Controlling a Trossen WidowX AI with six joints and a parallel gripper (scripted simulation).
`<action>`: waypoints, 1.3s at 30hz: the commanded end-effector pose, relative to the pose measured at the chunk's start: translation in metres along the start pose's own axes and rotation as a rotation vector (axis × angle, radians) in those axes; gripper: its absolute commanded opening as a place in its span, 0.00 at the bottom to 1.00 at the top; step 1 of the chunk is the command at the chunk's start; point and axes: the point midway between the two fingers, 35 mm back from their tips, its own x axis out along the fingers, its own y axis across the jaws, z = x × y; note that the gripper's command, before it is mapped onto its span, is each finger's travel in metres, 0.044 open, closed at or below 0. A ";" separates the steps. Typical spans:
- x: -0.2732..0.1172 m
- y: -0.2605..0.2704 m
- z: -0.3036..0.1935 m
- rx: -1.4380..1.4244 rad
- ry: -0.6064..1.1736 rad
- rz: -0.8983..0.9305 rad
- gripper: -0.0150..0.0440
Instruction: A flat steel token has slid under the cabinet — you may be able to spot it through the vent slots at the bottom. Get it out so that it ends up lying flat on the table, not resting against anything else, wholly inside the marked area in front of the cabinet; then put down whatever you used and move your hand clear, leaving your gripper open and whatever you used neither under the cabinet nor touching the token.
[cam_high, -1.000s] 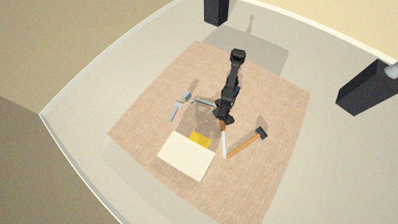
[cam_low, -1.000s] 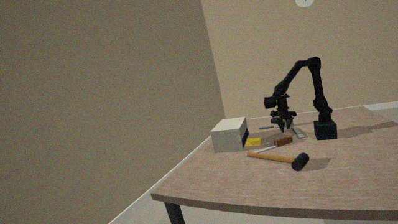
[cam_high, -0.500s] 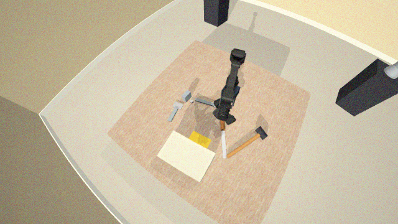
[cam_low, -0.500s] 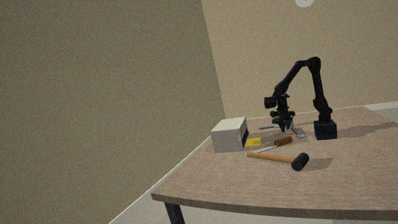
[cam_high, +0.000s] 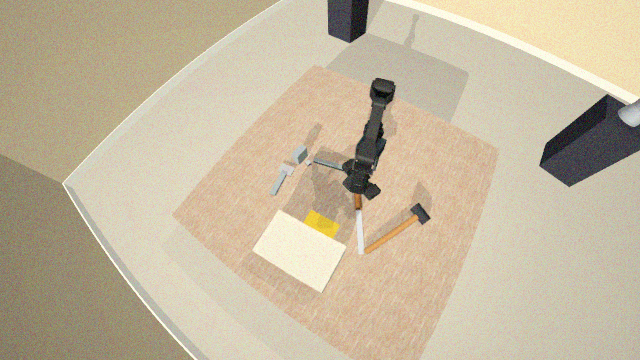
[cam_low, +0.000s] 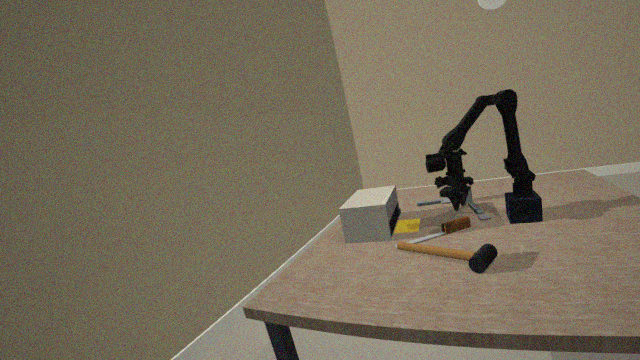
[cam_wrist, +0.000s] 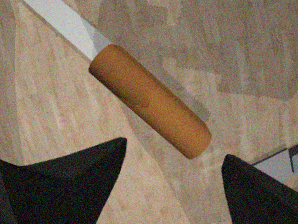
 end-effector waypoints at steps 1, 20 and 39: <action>0.000 0.000 0.000 -0.033 0.002 0.001 0.71; 0.000 0.000 0.000 -0.181 0.002 0.002 0.71; 0.000 0.000 0.000 -0.330 0.002 0.002 0.71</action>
